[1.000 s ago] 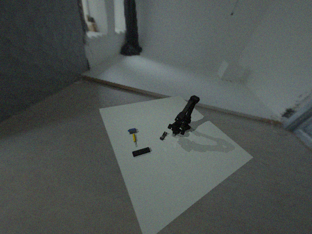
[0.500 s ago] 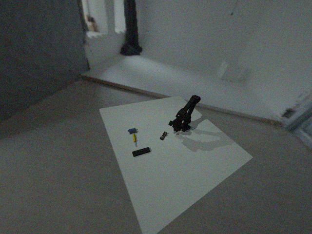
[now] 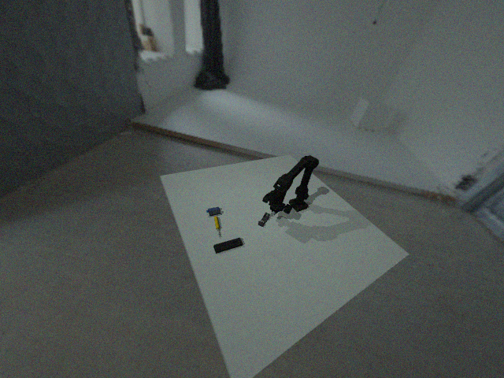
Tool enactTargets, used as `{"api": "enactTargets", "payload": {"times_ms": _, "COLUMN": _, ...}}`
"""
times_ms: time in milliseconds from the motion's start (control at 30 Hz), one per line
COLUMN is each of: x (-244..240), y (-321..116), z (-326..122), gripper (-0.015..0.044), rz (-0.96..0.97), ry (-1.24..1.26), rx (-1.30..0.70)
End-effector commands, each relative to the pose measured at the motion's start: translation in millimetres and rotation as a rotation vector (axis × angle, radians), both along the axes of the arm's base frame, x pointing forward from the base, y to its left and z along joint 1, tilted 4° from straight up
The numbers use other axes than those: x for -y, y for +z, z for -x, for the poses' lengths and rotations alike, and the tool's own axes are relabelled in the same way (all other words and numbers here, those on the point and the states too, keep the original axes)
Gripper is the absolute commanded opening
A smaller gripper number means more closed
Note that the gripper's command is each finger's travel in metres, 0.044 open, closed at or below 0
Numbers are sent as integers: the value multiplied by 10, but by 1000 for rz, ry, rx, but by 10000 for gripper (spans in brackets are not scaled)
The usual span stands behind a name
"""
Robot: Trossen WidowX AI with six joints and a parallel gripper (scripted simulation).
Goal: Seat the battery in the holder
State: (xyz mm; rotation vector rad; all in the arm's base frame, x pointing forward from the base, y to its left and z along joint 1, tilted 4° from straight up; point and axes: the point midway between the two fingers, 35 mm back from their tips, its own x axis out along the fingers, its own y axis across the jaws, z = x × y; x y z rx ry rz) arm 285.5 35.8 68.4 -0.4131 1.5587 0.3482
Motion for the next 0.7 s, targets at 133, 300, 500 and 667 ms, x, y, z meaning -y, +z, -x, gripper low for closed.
{"api": "enactTargets", "payload": {"times_ms": 133, "x": 128, "y": 53, "z": -437, "gripper": 87, "rz": 1, "ry": -10, "rx": 2}}
{"api": "enactTargets", "payload": {"times_ms": 300, "x": 180, "y": 55, "z": -570, "gripper": 87, "rz": 1, "ry": -11, "rx": 2}}
{"api": "enactTargets", "payload": {"times_ms": 500, "x": 195, "y": -67, "z": -550, "gripper": 87, "rz": 35, "ry": -16, "rx": -68}}
{"api": "enactTargets", "payload": {"times_ms": 667, "x": 212, "y": -202, "z": -520, "gripper": 87, "rz": 74, "ry": -20, "rx": -148}}
